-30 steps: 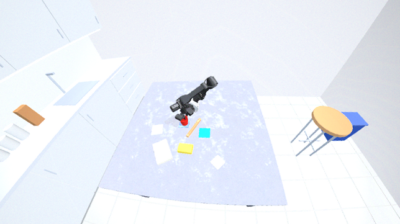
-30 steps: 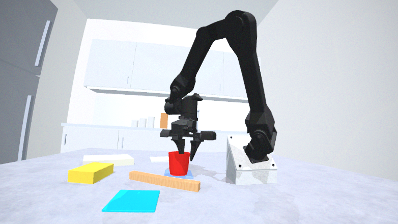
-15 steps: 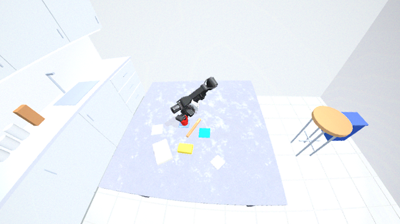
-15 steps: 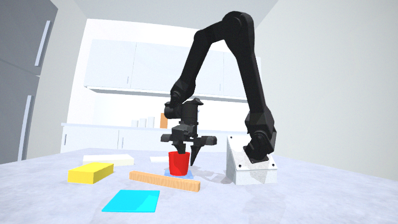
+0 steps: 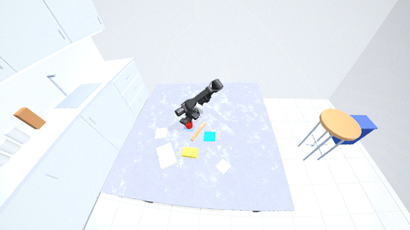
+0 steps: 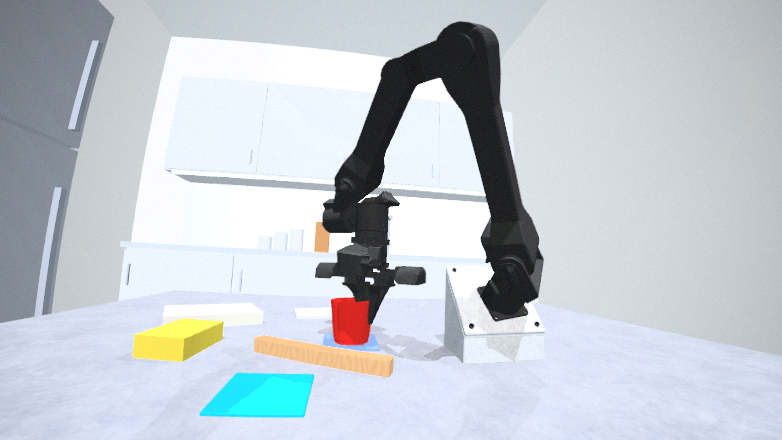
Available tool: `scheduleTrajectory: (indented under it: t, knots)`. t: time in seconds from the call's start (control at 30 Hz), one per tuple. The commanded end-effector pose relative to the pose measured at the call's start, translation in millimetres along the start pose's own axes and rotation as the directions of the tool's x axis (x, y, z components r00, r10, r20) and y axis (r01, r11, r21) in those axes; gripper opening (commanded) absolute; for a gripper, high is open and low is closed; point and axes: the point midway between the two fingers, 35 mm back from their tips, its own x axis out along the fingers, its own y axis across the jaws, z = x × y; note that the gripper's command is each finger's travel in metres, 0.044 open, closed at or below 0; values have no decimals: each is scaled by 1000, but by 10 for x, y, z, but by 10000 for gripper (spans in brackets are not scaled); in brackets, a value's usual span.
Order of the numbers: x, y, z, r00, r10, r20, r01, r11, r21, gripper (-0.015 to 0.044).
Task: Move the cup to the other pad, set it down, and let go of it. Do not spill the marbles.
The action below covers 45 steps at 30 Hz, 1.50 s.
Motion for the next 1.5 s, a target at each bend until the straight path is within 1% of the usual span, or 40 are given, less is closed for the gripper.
scheduleTrajectory:
  t: [0.0, 0.4, 1.17, 1.47]
  knots:
    - [-51, -3, 0, 1000, 1, -1, -1, 1000, -1, 0]
    - [-456, 19, -8, 1000, 3, 2, -3, 1000, 5, 0]
    - [-438, 29, -3, 1000, 5, 7, -5, 1000, 10, 0]
    - [-444, 29, 174, 1000, 4, 5, -4, 1000, 8, 0]
